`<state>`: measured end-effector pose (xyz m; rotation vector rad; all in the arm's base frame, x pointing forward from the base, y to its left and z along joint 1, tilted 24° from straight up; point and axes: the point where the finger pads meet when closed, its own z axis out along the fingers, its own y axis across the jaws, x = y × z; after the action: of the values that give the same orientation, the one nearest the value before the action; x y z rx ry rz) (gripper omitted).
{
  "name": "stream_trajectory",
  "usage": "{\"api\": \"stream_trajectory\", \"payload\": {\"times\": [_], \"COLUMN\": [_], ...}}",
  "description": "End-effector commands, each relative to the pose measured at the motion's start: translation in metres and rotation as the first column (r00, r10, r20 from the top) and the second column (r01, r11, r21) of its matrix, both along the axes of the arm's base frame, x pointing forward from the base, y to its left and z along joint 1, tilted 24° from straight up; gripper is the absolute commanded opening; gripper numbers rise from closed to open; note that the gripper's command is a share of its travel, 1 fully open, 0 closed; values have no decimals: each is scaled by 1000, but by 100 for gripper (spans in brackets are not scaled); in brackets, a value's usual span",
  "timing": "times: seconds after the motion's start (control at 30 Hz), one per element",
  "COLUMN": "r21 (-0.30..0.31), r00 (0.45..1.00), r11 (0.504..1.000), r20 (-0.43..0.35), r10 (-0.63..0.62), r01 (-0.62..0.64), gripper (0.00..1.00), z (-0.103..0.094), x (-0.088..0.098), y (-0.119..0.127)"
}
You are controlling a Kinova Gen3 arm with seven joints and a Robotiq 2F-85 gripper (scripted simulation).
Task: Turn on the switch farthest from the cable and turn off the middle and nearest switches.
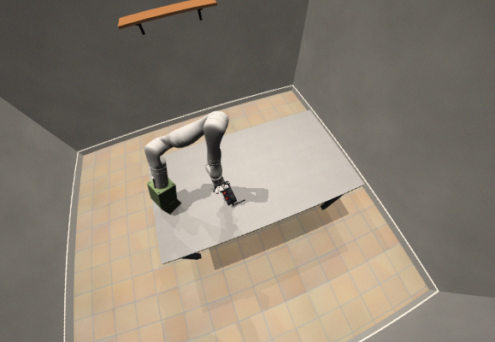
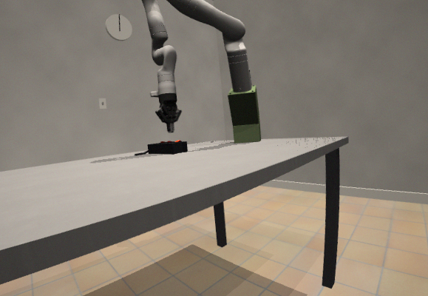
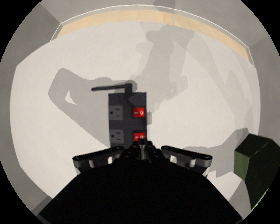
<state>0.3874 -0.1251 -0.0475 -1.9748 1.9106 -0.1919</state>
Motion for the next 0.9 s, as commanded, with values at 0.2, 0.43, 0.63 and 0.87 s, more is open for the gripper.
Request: {"api": "stream_trajectory", "payload": {"times": [0.2,0.43,0.63,0.87], "r21": [-2,-2,-2,-2], "r00": [1000,1000,1000,1000], "r11": [1000,1000,1000,1000], "r20": [3,3,3,3], "r10": [-3,-3,-3,-3], "r01": [3,3,3,3], "gripper": [0,0,100,100], "z": [1,1,2,13], "x": [0,0,0,-4], "y": [-2,-2,-2,-4]}}
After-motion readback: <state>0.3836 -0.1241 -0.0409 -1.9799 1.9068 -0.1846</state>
